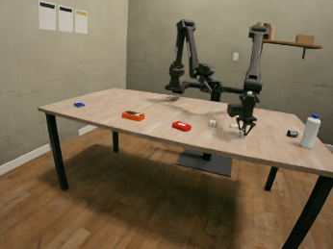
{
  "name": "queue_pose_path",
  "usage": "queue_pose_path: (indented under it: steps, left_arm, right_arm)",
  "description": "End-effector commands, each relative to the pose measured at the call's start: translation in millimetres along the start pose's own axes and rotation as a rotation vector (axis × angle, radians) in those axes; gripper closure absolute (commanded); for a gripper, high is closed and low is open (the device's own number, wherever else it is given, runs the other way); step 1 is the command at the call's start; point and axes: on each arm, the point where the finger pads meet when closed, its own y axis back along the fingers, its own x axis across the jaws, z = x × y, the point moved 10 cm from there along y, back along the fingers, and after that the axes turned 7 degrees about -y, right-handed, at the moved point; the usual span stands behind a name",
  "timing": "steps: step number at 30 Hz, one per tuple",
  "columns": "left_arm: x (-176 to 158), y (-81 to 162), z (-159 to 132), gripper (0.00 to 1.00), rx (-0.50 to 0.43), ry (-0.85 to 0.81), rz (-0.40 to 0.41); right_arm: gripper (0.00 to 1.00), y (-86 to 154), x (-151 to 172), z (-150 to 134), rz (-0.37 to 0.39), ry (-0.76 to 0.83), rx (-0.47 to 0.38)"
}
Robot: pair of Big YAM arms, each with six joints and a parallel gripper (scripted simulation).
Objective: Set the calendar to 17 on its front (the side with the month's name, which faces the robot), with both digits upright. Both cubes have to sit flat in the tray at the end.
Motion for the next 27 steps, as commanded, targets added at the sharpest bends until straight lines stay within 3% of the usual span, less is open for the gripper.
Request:
queue_pose_path:
  steps: [1, 10, 20, 24, 27]
  left_arm:
    - [-1, 17, 8, 0.46, -0.019, 0.002, 0.037]
    - [0, 23, 12, 0.46, -0.027, 0.008, 0.051]
    - [5, 56, 15, 0.46, -0.041, 0.011, 0.075]
    - [3, 71, 21, 0.01, -0.043, 0.002, 0.075]
    - [4, 77, 18, 0.0, -0.042, 0.008, 0.075]
  right_arm:
    - [0.0, -6, 3, 10, 0.008, 0.003, -0.031]
    - [0.0, -6, 3, 10, 0.008, 0.003, -0.031]
    - [0.0, -6, 3, 10, 0.008, 0.003, -0.031]
    - [0.0, -6, 3, 10, 0.008, 0.003, -0.031]
    - [0.0, -6, 3, 10, 0.008, 0.003, -0.031]
